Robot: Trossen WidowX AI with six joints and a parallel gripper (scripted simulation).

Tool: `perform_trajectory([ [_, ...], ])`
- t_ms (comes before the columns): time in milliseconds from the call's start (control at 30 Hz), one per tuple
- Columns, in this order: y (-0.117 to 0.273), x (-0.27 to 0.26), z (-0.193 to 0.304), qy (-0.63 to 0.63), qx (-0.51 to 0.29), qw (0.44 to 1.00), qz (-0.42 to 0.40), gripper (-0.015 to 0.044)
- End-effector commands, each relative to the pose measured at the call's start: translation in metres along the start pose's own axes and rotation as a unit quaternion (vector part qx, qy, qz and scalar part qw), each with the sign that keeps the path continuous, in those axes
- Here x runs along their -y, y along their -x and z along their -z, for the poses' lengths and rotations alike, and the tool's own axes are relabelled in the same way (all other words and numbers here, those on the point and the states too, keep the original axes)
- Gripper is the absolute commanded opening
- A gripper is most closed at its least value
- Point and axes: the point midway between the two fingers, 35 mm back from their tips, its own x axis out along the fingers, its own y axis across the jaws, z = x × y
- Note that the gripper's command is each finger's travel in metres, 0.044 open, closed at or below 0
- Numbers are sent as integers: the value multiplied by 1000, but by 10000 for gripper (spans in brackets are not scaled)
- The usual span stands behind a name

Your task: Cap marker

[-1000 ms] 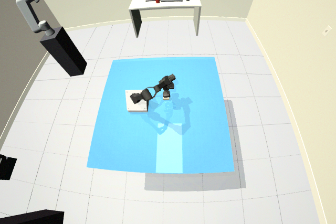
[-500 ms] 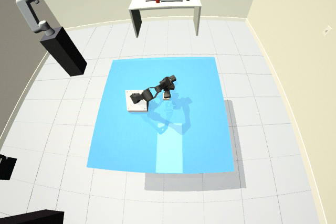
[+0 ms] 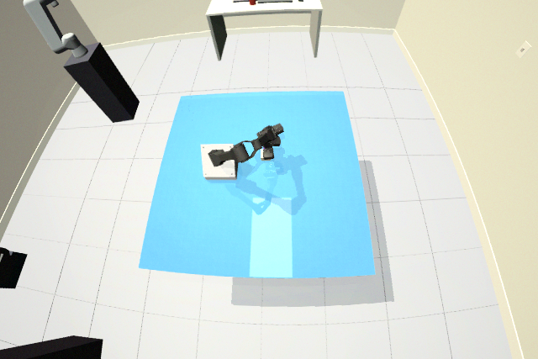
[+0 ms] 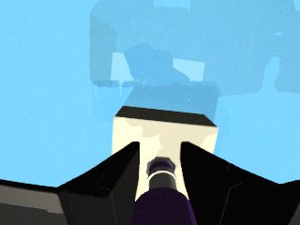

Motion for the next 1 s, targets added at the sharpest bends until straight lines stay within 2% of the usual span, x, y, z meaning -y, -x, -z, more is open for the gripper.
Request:
perform_trajectory([
  [0,-22,2,5,2,-23,1000,5,0],
  [967,-25,2,4,2,-23,1000,5,0],
])
